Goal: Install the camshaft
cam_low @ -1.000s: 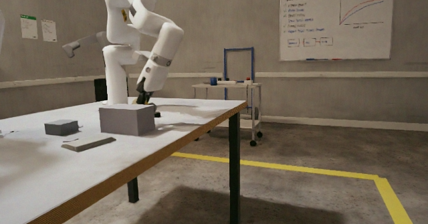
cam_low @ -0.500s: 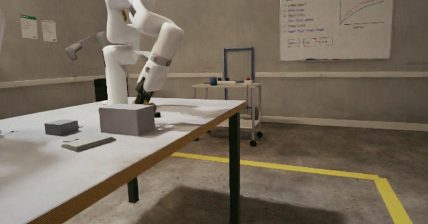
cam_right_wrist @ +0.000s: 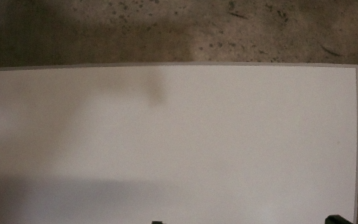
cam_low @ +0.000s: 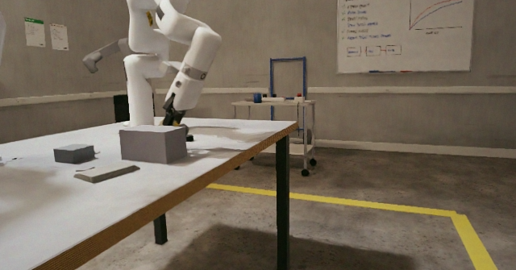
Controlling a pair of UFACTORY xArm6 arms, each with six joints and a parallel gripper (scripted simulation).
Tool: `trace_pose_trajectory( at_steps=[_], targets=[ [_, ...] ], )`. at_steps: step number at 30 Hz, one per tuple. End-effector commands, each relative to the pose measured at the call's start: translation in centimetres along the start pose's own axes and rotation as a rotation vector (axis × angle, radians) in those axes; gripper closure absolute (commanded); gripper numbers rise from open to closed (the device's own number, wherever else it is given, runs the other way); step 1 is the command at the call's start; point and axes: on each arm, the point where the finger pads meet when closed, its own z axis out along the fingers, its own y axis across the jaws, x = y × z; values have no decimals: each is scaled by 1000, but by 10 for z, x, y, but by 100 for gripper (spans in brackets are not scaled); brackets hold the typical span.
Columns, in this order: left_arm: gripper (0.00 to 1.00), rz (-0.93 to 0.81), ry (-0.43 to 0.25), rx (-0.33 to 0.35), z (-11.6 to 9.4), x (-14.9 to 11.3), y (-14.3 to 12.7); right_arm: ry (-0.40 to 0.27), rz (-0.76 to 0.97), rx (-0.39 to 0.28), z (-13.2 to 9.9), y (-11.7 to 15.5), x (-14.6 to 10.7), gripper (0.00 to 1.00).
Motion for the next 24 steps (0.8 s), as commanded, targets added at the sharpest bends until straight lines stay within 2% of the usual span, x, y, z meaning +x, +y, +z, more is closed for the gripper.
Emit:
trace_pose_trajectory(
  at_steps=[1, 17, 24],
  targets=[
    [68, 1, -4, 2, -2, 0, -1, 4, 0, 0, -2, 0, 1, 0],
    [68, 1, -4, 2, -2, 0, -1, 4, 0, 0, -2, 0, 1, 0],
    [68, 1, -4, 2, -9, 0, -1, 4, 0, 0, -2, 0, 1, 0]
  ],
)
